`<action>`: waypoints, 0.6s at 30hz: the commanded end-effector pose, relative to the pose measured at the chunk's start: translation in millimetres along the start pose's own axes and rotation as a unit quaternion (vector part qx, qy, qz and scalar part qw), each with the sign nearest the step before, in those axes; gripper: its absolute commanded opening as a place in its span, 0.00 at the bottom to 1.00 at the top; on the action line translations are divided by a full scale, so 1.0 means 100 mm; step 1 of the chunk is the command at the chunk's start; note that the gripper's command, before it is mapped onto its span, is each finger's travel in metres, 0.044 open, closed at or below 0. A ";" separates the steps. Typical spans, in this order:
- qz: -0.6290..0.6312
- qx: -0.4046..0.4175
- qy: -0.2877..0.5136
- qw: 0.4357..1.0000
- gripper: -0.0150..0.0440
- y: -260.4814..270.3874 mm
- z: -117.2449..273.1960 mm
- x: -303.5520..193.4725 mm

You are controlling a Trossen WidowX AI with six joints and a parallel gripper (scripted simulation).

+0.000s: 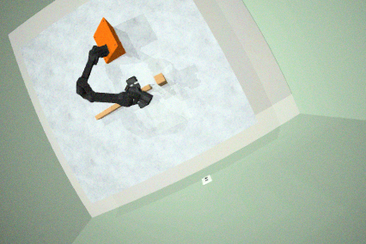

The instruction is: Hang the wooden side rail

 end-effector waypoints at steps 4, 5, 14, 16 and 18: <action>-0.002 0.004 0.002 1.000 0.25 0.01 0.04 -0.02; -0.002 0.004 0.002 1.000 0.25 0.01 0.04 -0.03; -0.002 0.004 0.002 1.000 0.25 0.00 0.04 -0.04; -0.002 0.004 0.002 1.000 0.25 0.00 0.04 -0.04; -0.002 0.004 0.002 1.000 0.25 0.00 0.03 -0.04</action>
Point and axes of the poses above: the point midway between the two fingers, 35 mm back from their tips, its own z axis back along the fingers, its own y axis across the jaws, x = y × z, the point moved 5 cm from there along z, back along the fingers, and after that the axes turned 2 degrees about z, right-handed, at the moved point
